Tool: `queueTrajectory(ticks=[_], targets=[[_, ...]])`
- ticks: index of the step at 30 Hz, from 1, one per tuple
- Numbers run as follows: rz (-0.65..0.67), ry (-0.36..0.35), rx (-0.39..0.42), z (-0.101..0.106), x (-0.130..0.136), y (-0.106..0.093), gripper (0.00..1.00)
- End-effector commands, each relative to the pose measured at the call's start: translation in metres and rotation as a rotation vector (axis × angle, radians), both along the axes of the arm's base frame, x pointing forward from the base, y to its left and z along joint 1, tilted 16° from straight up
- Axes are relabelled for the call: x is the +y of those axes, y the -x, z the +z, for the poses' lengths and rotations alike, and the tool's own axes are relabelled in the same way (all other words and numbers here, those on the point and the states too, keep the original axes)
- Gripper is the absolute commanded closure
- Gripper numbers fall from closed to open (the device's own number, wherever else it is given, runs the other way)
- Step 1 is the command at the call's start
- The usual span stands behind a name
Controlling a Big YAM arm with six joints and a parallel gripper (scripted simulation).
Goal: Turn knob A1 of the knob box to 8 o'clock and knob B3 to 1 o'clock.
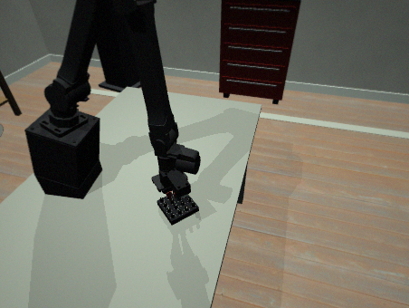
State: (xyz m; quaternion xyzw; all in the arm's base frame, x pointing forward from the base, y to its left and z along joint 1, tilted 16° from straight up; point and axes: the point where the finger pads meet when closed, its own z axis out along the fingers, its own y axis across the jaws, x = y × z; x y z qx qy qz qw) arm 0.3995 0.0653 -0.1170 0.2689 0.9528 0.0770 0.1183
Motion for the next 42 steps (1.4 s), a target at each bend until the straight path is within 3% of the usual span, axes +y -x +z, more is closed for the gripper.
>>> queueTrajectory(ticks=[1, 42], targets=[[-0.005, 0.0, -0.008, 0.0005, 0.0006, 0.0013, 0.81], [-0.006, -0.001, -0.017, 0.0027, -0.0019, 0.0009, 0.81]])
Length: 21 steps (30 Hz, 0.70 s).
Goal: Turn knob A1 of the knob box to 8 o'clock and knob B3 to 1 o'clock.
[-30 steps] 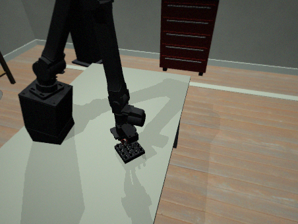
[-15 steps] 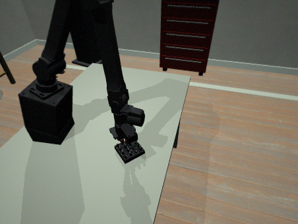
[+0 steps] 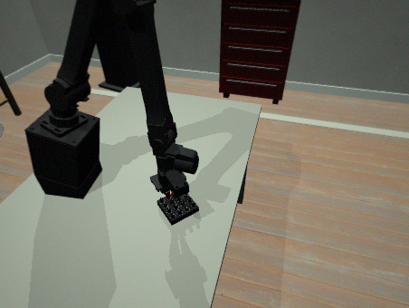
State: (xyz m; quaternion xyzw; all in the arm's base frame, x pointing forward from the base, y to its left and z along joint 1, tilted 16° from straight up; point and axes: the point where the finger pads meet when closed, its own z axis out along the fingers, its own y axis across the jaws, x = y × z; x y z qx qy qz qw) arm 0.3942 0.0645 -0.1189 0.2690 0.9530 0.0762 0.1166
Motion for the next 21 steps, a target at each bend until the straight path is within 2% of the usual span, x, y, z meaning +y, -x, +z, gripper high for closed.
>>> queueTrajectory(ticks=[1, 21], targets=[[-0.006, -0.001, -0.021, 0.0047, -0.0011, -0.0044, 0.81], [-0.006, -0.001, -0.019, 0.0051, -0.0015, -0.0063, 0.81]])
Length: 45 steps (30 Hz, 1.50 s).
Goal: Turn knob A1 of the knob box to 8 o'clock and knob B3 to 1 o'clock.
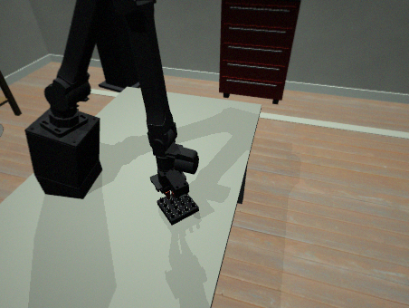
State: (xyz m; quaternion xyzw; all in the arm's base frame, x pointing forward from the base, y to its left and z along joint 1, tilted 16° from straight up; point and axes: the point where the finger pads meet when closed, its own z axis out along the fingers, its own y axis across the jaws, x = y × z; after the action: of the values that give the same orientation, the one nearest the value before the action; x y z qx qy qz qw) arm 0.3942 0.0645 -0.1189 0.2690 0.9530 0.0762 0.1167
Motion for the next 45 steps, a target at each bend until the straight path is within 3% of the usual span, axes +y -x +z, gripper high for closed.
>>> queueTrajectory(ticks=[1, 45], targets=[[-0.006, -0.001, -0.019, 0.005, -0.0015, -0.0063, 0.81], [-0.007, 0.001, -0.013, 0.0049, -0.003, -0.0087, 0.81]])
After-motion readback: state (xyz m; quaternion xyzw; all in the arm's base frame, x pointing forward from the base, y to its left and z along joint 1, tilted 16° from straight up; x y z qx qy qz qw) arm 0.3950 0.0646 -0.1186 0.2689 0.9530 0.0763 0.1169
